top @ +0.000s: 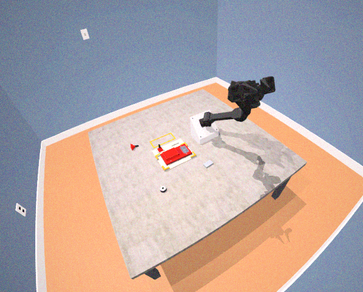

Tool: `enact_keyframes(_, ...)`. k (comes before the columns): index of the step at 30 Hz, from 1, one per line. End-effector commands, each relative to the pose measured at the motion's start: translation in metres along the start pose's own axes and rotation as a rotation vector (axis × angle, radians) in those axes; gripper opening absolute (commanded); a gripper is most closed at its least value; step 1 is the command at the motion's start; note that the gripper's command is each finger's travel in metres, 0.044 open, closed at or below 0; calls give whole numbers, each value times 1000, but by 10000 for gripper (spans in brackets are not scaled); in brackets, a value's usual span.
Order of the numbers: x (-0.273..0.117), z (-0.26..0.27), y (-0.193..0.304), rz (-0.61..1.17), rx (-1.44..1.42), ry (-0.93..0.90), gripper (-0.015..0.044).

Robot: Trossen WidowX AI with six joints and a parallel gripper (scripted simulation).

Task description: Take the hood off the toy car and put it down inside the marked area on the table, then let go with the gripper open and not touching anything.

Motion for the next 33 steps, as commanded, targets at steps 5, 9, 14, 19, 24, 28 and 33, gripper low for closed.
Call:
enact_keyframes(5, -2, 17, 0, 21, 128, -17, 350)
enact_keyframes(9, -5, 51, 6, 52, 243, -116, 440)
enact_keyframes(14, -12, 93, 6, 111, 421, -197, 440)
enact_keyframes(19, -27, 149, 5, 165, 582, -378, 440)
enact_keyframes(24, -49, 208, -5, 247, 771, -567, 440)
enact_keyframes(28, -71, 253, -20, 323, 922, -724, 440)
enact_keyframes(33, -99, 293, -38, 392, 1058, -894, 440)
Point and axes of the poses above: the point midway between the two fingers, 35 mm back from their tips, its own x axis out along the fingers, its own z axis across the jaws, y = z × x, the point moved 7 cm from there along -x, back along the fingers, and after that the axes turned 8 degrees about -x, right-handed, at the moved point
